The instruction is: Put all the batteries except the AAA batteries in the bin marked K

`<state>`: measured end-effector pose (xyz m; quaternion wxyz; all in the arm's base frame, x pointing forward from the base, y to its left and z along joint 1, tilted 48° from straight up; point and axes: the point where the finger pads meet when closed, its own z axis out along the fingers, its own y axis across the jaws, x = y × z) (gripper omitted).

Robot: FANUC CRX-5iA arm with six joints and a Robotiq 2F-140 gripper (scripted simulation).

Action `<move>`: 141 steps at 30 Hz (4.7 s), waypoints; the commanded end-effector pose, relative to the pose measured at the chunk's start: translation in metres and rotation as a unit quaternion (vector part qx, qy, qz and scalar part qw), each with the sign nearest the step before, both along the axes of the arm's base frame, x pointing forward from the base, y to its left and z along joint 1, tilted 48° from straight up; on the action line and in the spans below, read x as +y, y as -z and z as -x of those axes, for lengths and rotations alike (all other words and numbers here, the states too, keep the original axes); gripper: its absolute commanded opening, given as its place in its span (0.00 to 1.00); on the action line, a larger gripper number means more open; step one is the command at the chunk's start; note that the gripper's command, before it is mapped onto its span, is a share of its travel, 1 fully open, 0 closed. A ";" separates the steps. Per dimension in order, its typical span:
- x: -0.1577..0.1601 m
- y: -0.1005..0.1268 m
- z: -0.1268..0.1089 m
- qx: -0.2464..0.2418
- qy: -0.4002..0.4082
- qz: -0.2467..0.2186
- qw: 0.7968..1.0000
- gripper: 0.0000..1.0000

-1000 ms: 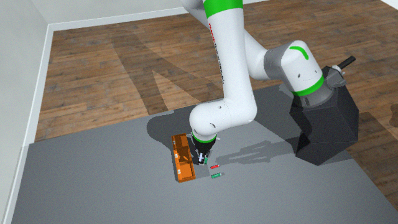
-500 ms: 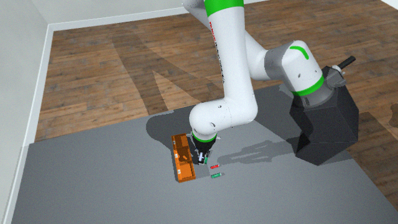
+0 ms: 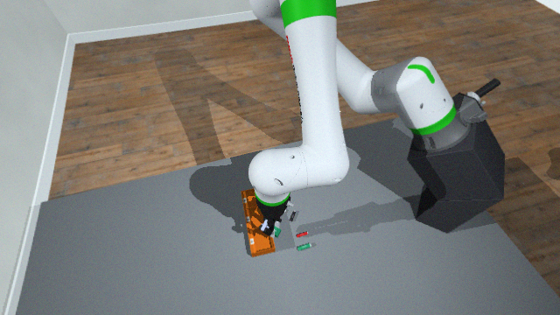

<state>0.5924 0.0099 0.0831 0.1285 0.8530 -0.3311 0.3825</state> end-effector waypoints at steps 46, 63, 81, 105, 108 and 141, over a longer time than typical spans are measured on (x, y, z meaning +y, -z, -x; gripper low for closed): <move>0.013 -0.015 -0.035 -0.194 0.277 -0.228 0.913 0.13; -0.002 0.005 -0.052 -0.194 0.277 -0.228 0.913 0.13; -0.011 0.018 -0.062 -0.194 0.277 -0.228 0.913 0.13; -0.010 0.017 -0.062 -0.194 0.277 -0.228 0.913 0.20; -0.010 0.016 -0.061 -0.194 0.277 -0.228 0.913 0.20; 0.014 -0.016 -0.033 -0.194 0.277 -0.228 0.913 0.20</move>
